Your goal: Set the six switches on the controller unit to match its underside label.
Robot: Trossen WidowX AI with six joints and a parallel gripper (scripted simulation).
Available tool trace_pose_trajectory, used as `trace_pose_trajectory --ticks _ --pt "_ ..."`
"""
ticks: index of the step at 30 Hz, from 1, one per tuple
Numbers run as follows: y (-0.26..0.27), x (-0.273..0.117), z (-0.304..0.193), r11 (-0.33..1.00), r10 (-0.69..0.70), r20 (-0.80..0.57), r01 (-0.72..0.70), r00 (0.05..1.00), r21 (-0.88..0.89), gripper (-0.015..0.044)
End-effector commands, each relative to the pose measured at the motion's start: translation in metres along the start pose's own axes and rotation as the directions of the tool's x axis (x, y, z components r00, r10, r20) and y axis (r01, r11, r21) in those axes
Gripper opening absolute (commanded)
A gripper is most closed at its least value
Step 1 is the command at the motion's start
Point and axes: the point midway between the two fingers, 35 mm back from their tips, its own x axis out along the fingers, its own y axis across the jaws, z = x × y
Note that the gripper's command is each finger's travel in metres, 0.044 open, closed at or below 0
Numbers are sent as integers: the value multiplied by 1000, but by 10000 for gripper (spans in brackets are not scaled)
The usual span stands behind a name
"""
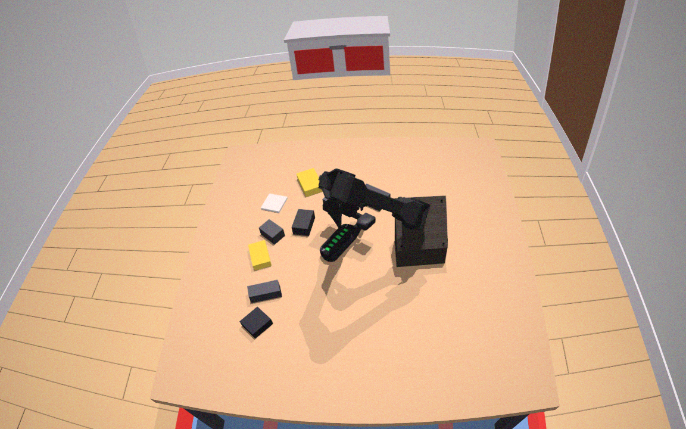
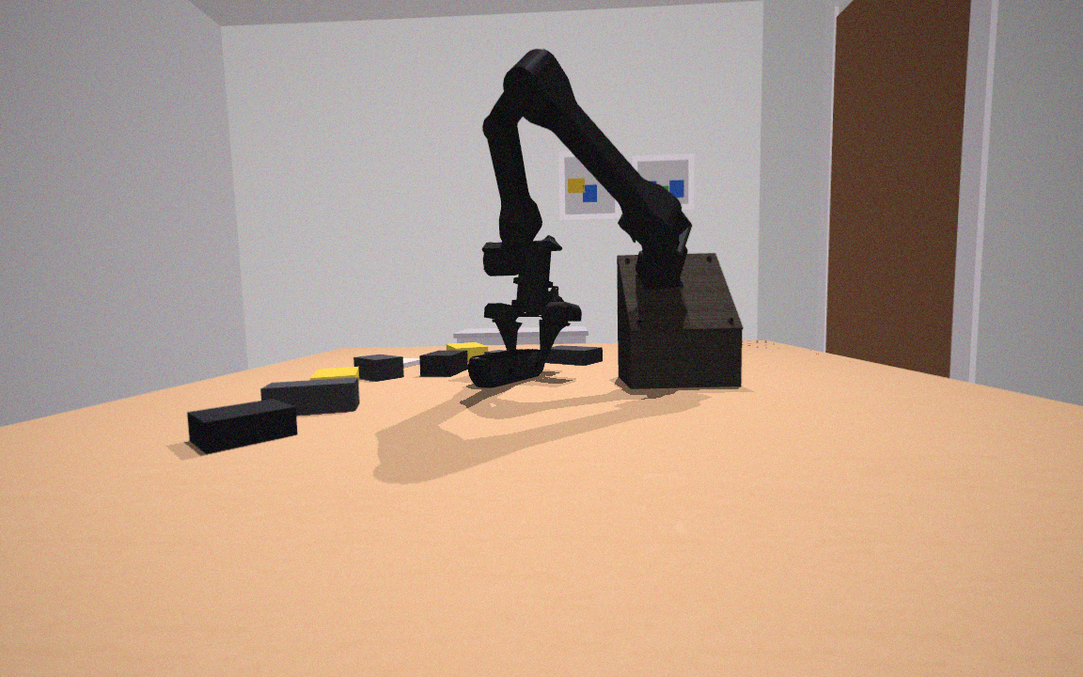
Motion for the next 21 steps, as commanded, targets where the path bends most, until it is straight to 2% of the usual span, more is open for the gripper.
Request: trace_pose_trajectory --ticks 1,21 --pt "1 -2 -2 1000 3 -1 -3 1000 -3 336" --pt "1 -15 -10 1000 3 31 -3 1000 -3 336"
